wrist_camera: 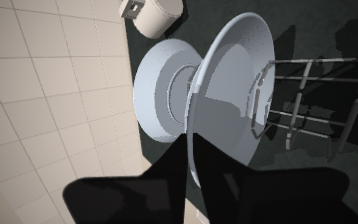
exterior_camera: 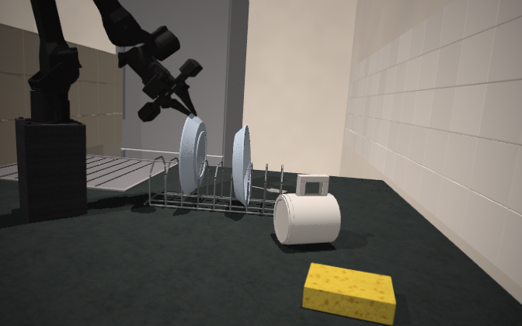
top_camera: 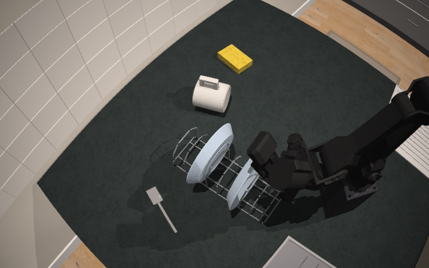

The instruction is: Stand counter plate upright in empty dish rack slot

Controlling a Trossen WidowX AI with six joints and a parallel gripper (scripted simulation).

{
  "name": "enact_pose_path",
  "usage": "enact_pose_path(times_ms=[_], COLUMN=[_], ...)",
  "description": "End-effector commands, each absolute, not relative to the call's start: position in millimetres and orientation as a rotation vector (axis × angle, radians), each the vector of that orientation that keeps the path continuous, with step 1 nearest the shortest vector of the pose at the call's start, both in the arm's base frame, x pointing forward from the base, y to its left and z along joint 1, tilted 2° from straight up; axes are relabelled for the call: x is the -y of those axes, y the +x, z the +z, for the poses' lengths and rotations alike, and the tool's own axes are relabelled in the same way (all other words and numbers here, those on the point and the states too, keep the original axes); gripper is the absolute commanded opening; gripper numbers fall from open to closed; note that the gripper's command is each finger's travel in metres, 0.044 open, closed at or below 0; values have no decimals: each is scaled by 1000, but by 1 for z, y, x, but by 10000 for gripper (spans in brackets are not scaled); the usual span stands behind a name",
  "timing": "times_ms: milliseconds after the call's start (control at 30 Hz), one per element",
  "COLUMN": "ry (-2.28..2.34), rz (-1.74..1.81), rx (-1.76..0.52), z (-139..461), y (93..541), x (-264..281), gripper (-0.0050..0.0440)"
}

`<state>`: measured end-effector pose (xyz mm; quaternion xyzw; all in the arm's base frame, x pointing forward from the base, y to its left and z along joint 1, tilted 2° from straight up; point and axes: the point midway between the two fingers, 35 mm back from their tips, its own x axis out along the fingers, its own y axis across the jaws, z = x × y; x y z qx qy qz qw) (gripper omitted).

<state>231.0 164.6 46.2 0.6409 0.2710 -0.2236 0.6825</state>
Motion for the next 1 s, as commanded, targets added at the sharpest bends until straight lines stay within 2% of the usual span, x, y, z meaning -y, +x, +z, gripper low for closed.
enact_pose_path(times_ms=[0,967], ry=[1440,1440], rz=[-495,-495], rx=[-601,-601], z=[46,34], y=[232,233], x=[-165,-165], gripper=[0,0])
